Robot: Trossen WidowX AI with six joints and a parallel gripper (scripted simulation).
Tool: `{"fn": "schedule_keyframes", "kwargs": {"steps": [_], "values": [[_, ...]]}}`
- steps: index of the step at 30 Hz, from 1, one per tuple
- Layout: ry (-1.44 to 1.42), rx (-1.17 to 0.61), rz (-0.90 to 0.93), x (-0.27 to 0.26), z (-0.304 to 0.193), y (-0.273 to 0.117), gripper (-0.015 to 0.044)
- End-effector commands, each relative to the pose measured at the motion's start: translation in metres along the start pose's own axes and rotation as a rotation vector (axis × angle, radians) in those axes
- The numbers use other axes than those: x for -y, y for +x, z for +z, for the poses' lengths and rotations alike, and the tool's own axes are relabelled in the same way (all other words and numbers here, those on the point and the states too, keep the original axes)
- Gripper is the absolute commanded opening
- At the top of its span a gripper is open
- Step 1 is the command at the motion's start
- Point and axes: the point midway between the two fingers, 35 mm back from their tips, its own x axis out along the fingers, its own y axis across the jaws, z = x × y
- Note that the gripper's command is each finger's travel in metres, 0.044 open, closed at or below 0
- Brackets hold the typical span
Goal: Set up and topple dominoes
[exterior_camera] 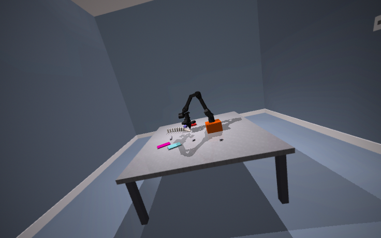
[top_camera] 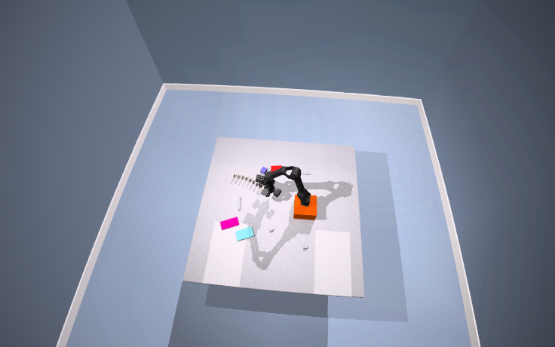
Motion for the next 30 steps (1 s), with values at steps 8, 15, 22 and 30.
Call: {"fn": "schedule_keyframes", "kwargs": {"steps": [8,15,22,30], "values": [[0.007,0.002,-0.032,0.0234,-0.0030,-0.0419,0.0000],[0.007,0.002,-0.032,0.0234,-0.0030,-0.0419,0.0000],[0.007,0.002,-0.032,0.0234,-0.0030,-0.0419,0.0000],[0.007,0.002,-0.032,0.0234,-0.0030,-0.0419,0.0000]]}}
